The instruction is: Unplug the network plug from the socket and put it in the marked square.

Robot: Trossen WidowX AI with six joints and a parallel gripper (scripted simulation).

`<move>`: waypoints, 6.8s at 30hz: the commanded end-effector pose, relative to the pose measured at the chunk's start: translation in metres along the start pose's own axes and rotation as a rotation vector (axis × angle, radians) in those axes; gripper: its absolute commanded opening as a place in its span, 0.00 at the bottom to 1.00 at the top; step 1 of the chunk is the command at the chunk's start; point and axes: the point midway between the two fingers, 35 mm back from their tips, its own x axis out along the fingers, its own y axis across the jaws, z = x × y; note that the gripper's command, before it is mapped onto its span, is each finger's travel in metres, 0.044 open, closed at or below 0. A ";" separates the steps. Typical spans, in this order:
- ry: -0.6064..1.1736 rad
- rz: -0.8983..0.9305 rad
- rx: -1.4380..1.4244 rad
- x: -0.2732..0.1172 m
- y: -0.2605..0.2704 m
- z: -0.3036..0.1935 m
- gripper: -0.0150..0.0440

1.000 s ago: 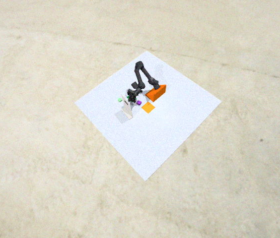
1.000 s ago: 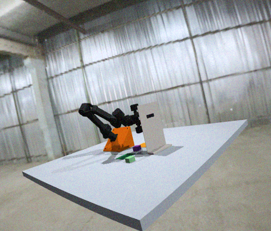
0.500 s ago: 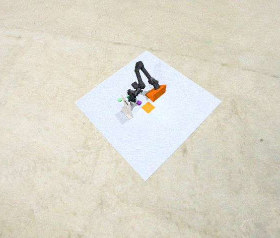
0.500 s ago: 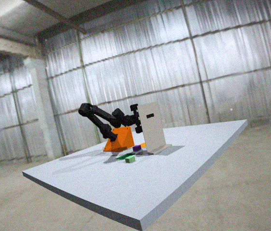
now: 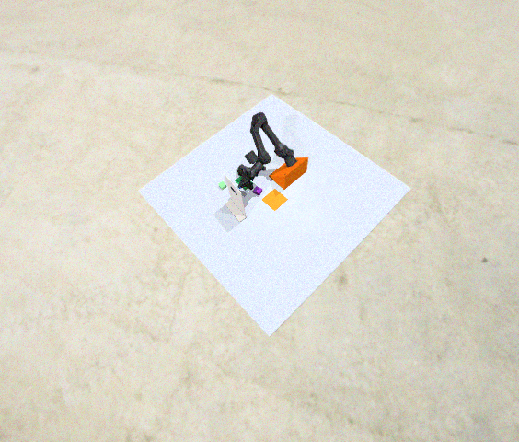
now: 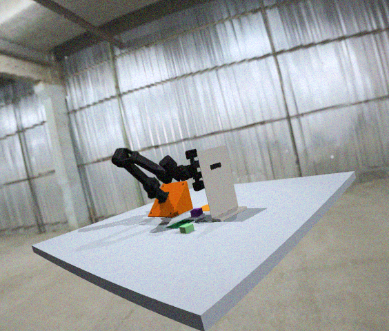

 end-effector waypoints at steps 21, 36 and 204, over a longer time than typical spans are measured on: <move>0.001 -0.003 -0.002 -0.016 -0.001 -0.005 0.25; 0.001 -0.003 -0.002 -0.025 -0.001 -0.007 0.25; 0.948 -0.874 -0.493 -0.136 -0.160 -0.127 0.25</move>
